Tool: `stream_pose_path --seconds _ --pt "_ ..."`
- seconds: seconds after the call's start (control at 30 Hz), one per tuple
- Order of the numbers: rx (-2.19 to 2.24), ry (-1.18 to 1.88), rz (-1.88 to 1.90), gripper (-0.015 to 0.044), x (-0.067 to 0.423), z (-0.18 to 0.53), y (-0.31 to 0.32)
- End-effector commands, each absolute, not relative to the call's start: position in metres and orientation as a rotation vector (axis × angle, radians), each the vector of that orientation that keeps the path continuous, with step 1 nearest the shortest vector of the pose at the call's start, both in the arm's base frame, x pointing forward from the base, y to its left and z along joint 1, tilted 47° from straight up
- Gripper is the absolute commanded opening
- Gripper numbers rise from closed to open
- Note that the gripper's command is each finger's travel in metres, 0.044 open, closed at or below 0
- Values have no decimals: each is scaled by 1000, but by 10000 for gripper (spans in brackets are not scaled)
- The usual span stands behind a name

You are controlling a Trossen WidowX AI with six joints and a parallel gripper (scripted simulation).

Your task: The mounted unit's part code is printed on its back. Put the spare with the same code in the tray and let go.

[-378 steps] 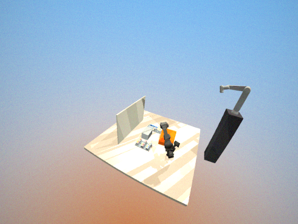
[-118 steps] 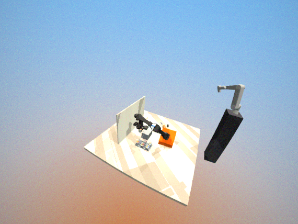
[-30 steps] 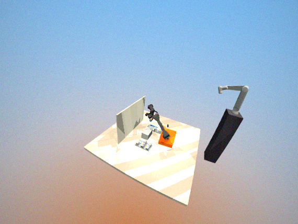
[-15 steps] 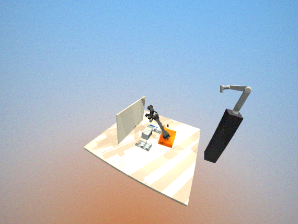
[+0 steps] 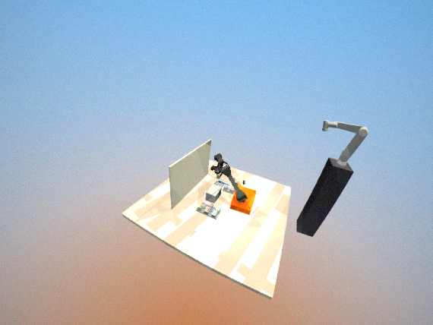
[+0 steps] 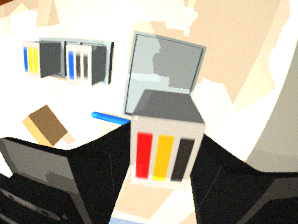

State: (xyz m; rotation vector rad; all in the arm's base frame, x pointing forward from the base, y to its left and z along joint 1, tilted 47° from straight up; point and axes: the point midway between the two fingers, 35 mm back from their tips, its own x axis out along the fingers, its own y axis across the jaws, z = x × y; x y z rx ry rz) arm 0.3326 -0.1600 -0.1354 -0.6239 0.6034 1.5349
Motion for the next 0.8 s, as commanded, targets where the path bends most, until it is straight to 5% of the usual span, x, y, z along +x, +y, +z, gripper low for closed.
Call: stream_pose_path --seconds 0.0,0.77 --pt "-620 602 1530 0 333 -138 -157" --pt "-620 602 1530 0 333 -153 -142"
